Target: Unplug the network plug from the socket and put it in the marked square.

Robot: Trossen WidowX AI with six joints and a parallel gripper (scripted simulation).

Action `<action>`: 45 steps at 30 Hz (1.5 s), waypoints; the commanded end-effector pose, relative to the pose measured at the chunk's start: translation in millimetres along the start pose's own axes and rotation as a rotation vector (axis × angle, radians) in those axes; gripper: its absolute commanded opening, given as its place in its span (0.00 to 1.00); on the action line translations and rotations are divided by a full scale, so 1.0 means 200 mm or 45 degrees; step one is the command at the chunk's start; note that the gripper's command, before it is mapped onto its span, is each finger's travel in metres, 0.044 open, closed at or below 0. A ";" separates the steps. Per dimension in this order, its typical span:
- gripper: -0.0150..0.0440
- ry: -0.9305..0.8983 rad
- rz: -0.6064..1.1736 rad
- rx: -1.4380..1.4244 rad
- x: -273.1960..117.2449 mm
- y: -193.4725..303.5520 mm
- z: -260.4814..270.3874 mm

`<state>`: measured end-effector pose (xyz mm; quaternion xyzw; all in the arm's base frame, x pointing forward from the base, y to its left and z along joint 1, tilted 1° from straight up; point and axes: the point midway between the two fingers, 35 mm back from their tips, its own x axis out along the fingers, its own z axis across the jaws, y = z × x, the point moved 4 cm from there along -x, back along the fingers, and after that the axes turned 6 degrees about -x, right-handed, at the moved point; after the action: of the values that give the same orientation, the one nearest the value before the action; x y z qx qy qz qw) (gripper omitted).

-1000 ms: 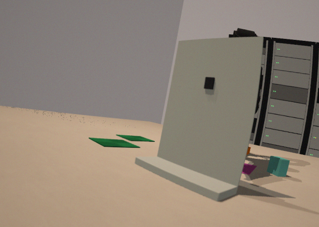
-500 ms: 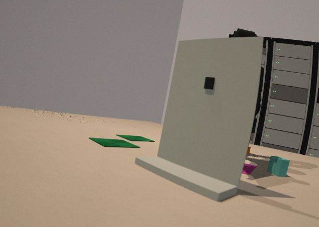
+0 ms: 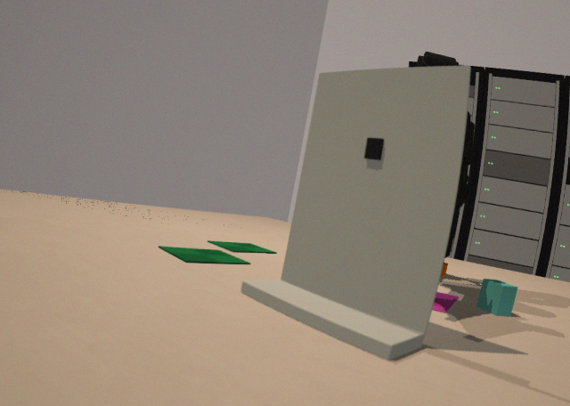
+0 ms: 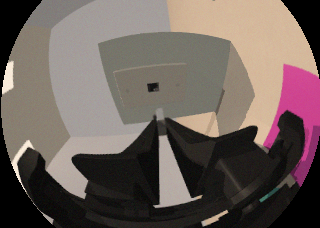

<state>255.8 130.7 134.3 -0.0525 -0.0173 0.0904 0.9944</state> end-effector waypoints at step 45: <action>0.25 0.004 -0.004 -0.004 -0.10 -0.04 0.28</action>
<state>236.7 125.8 186.3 -0.0529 -0.0157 0.0908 0.9943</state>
